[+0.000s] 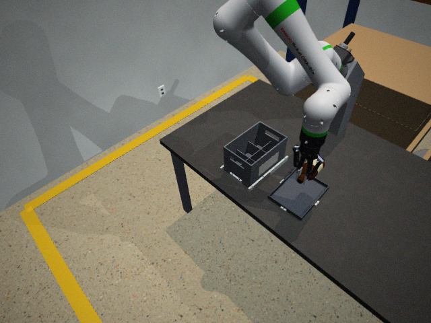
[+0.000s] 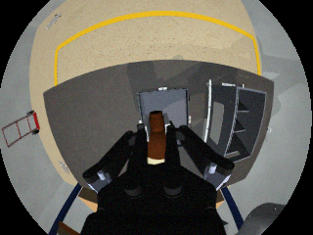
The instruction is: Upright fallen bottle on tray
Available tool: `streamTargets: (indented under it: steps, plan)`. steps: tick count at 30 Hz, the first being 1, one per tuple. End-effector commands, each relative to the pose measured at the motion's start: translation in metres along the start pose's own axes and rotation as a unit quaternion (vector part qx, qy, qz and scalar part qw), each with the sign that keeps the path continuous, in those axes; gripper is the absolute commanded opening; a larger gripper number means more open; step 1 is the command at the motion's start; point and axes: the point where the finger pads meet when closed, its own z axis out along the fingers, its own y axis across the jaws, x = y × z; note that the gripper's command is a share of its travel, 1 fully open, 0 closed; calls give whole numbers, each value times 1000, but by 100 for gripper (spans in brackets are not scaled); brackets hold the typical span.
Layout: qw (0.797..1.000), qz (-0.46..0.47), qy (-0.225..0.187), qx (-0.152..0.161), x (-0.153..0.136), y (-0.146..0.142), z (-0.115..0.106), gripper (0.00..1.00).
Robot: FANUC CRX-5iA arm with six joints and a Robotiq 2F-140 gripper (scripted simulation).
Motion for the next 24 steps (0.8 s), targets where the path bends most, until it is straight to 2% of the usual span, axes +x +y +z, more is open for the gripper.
streamTargets:
  steps: [1,24]
  plan:
    - [1000,8,0,0,0,0,0,0]
    - [992,126,0,0,0,0,0,0]
